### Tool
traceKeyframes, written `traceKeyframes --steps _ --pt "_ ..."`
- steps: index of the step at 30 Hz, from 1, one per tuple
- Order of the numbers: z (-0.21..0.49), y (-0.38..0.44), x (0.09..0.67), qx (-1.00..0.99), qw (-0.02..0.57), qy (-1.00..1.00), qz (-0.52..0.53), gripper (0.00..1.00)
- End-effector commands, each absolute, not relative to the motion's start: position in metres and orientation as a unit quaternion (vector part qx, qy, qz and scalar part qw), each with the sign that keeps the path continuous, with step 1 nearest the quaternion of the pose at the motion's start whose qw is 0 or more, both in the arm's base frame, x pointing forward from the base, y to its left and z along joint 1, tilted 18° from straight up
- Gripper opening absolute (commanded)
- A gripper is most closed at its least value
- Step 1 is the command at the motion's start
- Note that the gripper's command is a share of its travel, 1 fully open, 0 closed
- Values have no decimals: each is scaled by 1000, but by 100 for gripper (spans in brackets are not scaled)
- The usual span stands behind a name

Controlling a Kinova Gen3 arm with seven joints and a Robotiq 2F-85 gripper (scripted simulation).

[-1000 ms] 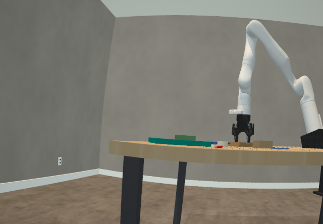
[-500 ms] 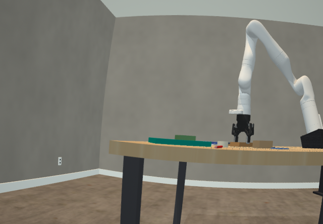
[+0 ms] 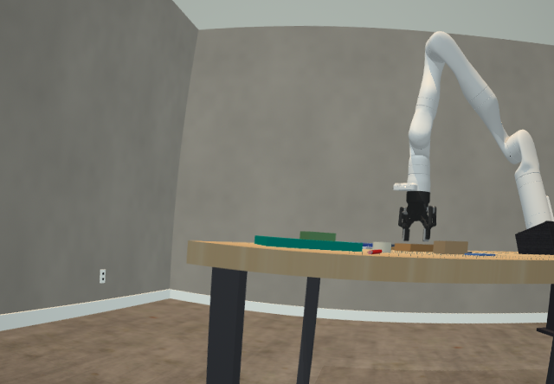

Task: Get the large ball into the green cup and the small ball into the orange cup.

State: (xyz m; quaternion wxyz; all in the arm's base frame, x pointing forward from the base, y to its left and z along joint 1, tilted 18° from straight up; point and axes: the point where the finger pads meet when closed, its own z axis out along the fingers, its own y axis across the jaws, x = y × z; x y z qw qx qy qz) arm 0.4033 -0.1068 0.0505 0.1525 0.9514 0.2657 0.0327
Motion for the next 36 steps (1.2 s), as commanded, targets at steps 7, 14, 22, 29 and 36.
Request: traceKeyframes --steps 7,14,22,29,36 --pt "78 -96 402 950 152 269 38 92" --pt "95 -91 400 950 152 269 38 92" --pt "109 -87 397 950 152 269 38 92" --pt "113 -86 397 950 152 269 38 92" --pt "113 -86 397 950 152 269 38 92"
